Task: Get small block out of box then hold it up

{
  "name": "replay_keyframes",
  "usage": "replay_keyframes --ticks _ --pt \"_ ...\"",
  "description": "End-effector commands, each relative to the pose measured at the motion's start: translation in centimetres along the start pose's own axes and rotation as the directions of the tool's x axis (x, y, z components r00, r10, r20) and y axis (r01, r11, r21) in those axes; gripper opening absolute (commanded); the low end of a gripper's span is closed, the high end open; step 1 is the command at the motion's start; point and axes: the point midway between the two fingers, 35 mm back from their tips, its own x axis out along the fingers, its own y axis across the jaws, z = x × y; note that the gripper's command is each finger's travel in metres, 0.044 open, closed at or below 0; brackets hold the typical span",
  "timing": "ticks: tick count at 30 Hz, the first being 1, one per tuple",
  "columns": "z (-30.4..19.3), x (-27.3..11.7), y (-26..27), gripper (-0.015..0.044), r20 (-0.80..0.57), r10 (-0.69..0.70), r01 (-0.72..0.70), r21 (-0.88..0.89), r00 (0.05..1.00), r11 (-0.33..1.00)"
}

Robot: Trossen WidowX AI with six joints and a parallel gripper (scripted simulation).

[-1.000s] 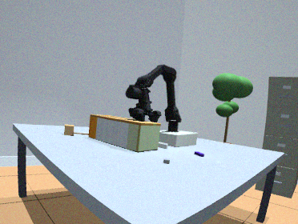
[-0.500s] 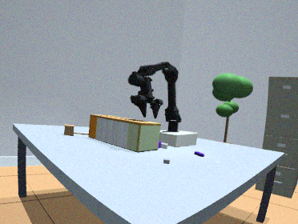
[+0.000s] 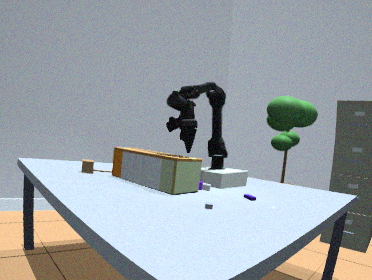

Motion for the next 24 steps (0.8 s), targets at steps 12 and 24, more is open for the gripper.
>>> replay_keyframes --ticks 12,24 --pt "-2.6 0.0 0.1 0.0285 0.172 -0.001 0.171 -0.981 0.985 -0.089" --pt "-3.6 0.0 -0.2 0.0285 0.252 0.011 0.171 -0.626 0.968 -0.761"
